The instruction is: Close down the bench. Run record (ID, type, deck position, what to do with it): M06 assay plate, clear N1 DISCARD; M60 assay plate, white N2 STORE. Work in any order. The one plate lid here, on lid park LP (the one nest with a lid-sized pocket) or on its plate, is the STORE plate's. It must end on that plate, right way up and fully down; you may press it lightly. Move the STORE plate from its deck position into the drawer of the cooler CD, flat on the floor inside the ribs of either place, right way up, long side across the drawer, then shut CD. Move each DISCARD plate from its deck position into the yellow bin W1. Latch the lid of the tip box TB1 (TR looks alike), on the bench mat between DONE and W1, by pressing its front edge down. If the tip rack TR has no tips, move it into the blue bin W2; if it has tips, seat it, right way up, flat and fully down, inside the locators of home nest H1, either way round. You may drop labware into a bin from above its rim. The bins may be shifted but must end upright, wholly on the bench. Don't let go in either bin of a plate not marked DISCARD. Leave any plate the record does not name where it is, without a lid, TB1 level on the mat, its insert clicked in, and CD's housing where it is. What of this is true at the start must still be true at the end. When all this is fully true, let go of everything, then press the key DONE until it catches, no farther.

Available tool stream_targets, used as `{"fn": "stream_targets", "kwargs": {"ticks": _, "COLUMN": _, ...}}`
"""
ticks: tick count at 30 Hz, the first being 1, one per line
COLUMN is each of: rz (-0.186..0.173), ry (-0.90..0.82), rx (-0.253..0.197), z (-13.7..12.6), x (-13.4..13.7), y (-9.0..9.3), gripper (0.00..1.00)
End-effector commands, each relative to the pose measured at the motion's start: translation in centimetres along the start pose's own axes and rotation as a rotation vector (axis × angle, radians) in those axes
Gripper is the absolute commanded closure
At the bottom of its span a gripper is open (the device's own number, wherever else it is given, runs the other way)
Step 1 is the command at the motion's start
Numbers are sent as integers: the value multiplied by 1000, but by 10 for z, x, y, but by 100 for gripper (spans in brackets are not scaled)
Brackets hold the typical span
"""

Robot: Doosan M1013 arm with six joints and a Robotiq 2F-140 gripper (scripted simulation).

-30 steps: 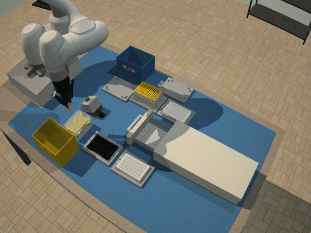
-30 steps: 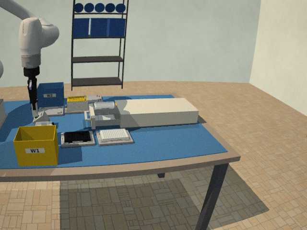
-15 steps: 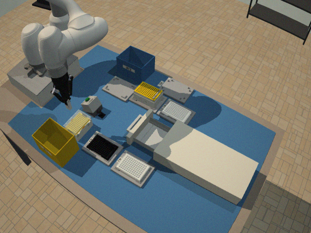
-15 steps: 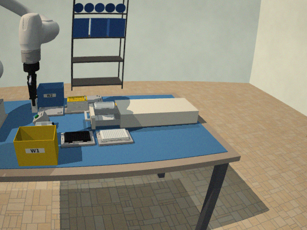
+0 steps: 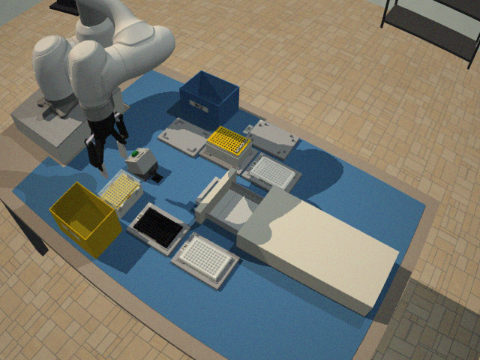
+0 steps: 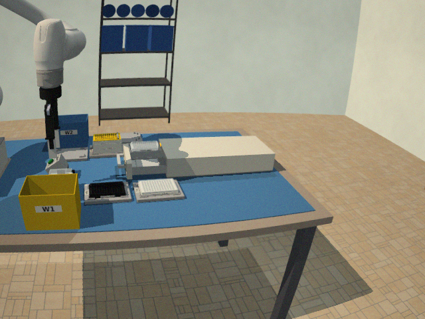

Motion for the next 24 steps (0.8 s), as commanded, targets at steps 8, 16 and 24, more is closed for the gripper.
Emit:
{"fn": "stream_targets", "kwargs": {"ticks": 8, "rz": 0, "ry": 0, "rx": 0, "z": 35, "x": -12, "y": 5, "gripper": 13}}
{"fn": "stream_targets", "kwargs": {"ticks": 16, "rz": 0, "ry": 0, "rx": 0, "z": 58, "x": -20, "y": 9, "gripper": 13}}
{"fn": "stream_targets", "kwargs": {"ticks": 24, "rz": 0, "ry": 0, "rx": 0, "z": 88, "x": -31, "y": 14, "gripper": 13}}
Point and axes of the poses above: the point where the finger pads meet when closed, its own y axis out along the fingers, its own x axis across the jaws, z = x × y, the point moved 3 cm from there along -y, back along the fingers, and after that the axes turned 14 degrees about -y, right-handed, at the moved point
